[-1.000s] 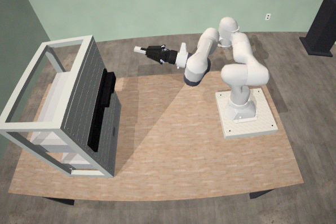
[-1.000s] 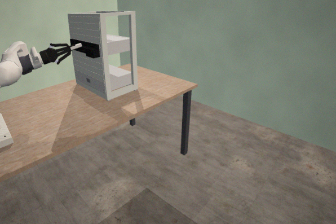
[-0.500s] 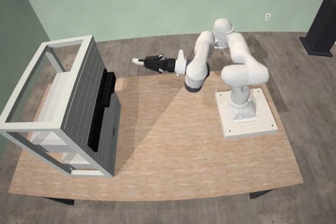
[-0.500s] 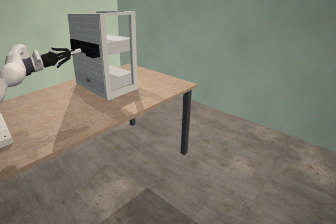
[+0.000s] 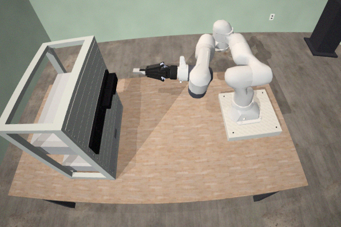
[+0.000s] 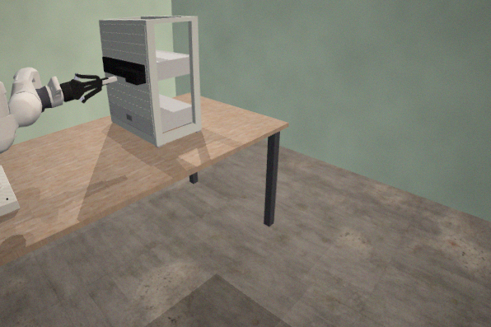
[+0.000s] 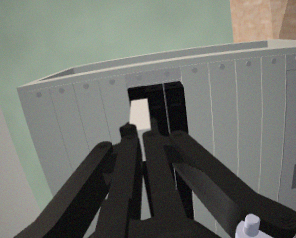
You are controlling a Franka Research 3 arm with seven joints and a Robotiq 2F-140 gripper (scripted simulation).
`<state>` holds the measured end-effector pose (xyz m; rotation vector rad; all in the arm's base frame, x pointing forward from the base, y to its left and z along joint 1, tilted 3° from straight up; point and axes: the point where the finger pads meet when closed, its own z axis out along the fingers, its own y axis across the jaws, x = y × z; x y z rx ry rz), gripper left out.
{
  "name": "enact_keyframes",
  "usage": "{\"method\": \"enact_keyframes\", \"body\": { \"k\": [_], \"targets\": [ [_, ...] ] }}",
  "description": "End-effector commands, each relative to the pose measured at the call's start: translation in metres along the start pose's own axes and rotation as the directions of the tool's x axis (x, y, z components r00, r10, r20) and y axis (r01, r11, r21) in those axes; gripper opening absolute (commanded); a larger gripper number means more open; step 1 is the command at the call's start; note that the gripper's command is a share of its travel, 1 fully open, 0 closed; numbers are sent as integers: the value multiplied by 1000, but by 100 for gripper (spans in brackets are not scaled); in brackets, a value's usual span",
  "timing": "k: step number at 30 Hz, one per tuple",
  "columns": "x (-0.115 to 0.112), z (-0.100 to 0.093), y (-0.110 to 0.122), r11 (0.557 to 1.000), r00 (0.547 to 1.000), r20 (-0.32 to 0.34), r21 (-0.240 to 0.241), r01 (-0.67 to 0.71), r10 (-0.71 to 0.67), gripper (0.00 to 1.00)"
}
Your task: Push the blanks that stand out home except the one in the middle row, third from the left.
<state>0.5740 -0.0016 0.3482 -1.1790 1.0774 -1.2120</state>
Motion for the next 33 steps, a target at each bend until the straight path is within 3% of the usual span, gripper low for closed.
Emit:
{"method": "enact_keyframes", "body": {
  "k": [1, 11, 33],
  "targets": [
    [-8, -1, 5, 1000, 1000, 11, -7, 8, -8, 0],
    [-27, -2, 20, 999, 999, 45, -32, 9, -7, 0],
    [-47, -4, 35, 998, 997, 79, -56, 11, -7, 0]
  ]
}}
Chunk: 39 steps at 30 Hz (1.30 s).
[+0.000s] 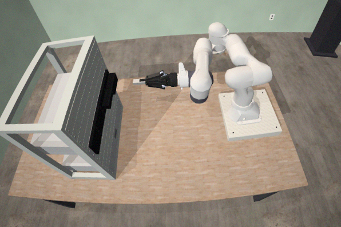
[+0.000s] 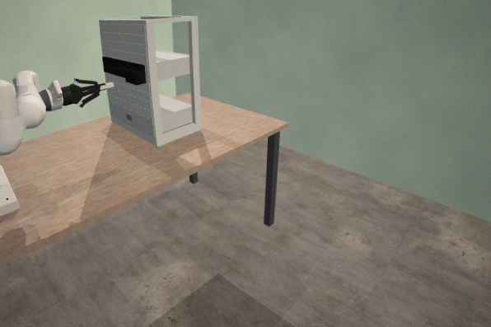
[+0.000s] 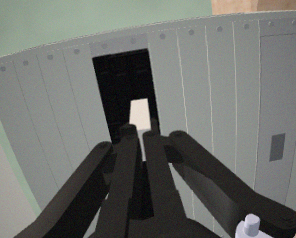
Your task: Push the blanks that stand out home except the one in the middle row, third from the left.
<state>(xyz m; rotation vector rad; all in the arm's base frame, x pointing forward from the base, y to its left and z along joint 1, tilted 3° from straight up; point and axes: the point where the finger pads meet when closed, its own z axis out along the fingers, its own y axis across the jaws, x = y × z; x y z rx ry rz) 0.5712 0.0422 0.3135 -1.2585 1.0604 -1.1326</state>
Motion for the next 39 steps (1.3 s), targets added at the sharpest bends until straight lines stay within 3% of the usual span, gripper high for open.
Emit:
{"method": "enact_keyframes", "body": {
  "k": [1, 39],
  "targets": [
    [-3, -1, 1, 1000, 1000, 3, -1, 10, -10, 0],
    [-8, -1, 5, 1000, 1000, 12, -8, 10, -10, 0]
  ]
}}
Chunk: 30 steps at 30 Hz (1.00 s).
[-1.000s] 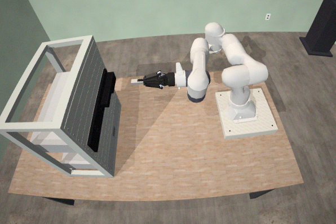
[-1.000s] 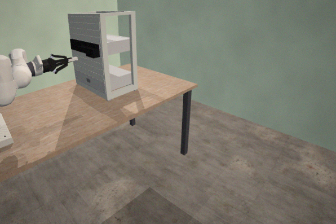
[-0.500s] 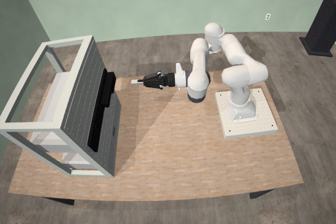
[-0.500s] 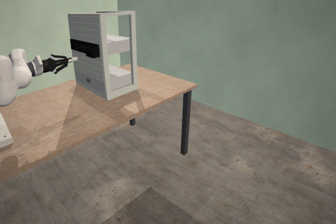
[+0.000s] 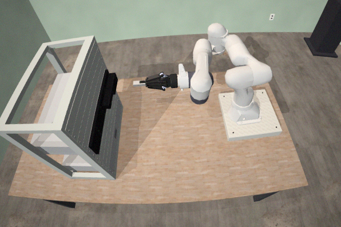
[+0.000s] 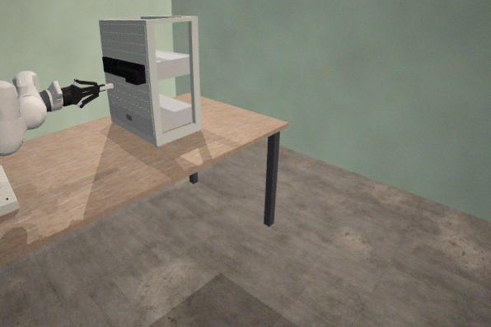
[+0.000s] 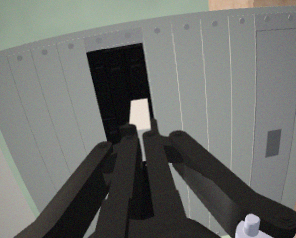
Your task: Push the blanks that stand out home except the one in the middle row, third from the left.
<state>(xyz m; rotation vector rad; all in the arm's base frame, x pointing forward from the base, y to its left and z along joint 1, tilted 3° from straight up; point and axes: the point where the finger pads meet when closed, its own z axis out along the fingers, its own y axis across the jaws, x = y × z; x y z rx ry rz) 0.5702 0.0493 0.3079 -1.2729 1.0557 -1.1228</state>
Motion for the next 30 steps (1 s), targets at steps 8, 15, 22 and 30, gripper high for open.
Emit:
{"method": "enact_keyframes", "body": {
  "k": [8, 15, 22, 30],
  "targets": [
    [-1, -1, 0, 1000, 1000, 0, 1, 7, -7, 0],
    [-1, -1, 0, 1000, 1000, 0, 1, 7, -7, 0],
    [-1, -1, 0, 1000, 1000, 0, 1, 7, -7, 0],
    [-1, 5, 0, 1000, 1000, 0, 0, 7, -7, 0]
  ]
}}
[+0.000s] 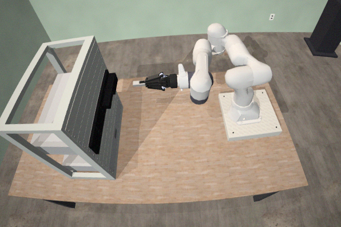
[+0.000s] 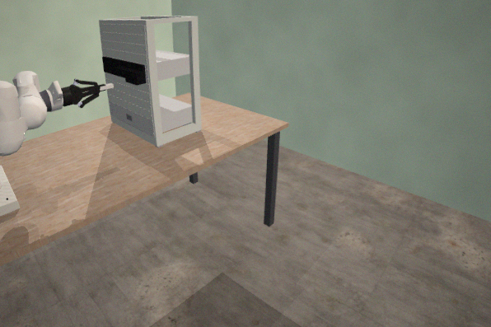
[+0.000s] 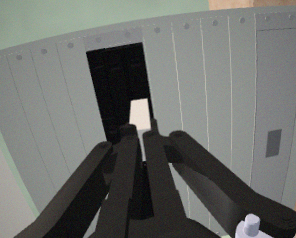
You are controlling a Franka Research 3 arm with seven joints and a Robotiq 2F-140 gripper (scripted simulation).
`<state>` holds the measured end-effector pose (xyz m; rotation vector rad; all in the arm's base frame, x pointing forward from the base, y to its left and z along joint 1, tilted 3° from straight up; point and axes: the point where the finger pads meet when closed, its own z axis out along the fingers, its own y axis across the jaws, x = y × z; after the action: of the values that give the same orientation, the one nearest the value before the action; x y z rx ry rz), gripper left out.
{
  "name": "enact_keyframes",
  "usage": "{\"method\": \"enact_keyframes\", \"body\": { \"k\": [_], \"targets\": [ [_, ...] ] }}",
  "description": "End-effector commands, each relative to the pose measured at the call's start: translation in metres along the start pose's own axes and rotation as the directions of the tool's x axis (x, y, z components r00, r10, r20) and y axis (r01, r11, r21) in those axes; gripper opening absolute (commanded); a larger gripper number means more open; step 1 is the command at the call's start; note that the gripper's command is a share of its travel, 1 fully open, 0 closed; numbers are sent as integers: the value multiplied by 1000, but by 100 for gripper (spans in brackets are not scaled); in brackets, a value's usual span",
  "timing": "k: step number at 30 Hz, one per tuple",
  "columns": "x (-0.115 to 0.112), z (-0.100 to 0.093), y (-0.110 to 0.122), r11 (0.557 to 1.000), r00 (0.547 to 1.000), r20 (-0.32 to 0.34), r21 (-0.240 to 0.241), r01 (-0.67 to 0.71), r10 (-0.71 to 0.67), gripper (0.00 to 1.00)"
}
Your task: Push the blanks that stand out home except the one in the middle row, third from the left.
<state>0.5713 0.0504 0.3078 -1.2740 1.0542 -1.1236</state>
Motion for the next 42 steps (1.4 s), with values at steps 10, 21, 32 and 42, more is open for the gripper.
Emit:
{"method": "enact_keyframes", "body": {
  "k": [10, 21, 32, 42],
  "targets": [
    [-1, 48, -2, 1000, 1000, -1, 0, 6, -6, 0],
    [-1, 79, -2, 1000, 1000, -1, 0, 6, -6, 0],
    [-1, 87, -2, 1000, 1000, -1, 0, 6, -6, 0],
    [-1, 87, -2, 1000, 1000, -1, 0, 6, -6, 0]
  ]
}}
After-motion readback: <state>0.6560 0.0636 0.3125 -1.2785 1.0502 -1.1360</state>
